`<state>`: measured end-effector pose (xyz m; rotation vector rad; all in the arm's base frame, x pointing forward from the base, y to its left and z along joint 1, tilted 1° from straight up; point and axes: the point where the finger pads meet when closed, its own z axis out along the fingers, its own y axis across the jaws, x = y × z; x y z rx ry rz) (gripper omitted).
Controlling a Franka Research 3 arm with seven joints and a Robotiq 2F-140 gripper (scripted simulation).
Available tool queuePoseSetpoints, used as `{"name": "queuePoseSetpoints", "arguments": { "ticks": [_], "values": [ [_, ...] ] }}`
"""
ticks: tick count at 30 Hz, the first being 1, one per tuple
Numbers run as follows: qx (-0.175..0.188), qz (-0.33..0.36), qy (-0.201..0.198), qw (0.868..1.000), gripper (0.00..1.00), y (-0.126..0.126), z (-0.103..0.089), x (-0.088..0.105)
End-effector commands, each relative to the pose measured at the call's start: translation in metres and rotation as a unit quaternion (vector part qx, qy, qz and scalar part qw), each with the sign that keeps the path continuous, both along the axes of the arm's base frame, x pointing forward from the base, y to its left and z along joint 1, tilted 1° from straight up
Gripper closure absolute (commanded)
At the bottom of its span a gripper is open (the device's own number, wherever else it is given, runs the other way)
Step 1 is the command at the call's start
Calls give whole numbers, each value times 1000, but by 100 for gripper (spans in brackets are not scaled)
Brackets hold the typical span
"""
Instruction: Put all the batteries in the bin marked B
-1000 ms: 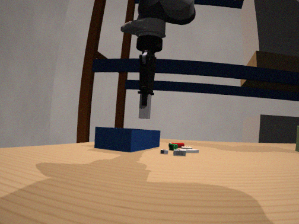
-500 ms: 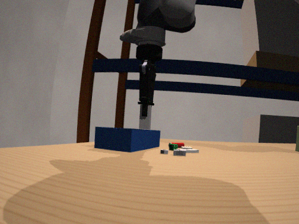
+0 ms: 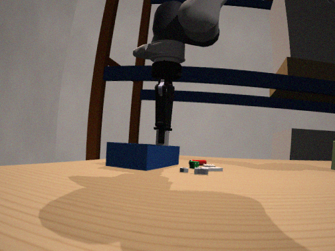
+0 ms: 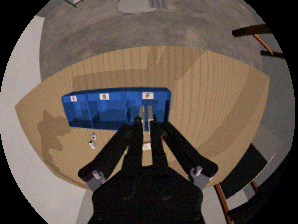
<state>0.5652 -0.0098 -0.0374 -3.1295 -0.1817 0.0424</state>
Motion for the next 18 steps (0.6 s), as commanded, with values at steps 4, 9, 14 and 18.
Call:
{"name": "queuePoseSetpoints", "arguments": {
  "ticks": [4, 9, 14, 18],
  "values": [
    [-1, -4, -7, 1000, 95, -1, 0, 5],
    [-1, -4, -7, 1000, 95, -1, 0, 5],
    [-1, -4, -7, 1000, 95, -1, 0, 5],
    [-1, -4, -7, 1000, 95, -1, 0, 5]
  ]
}}
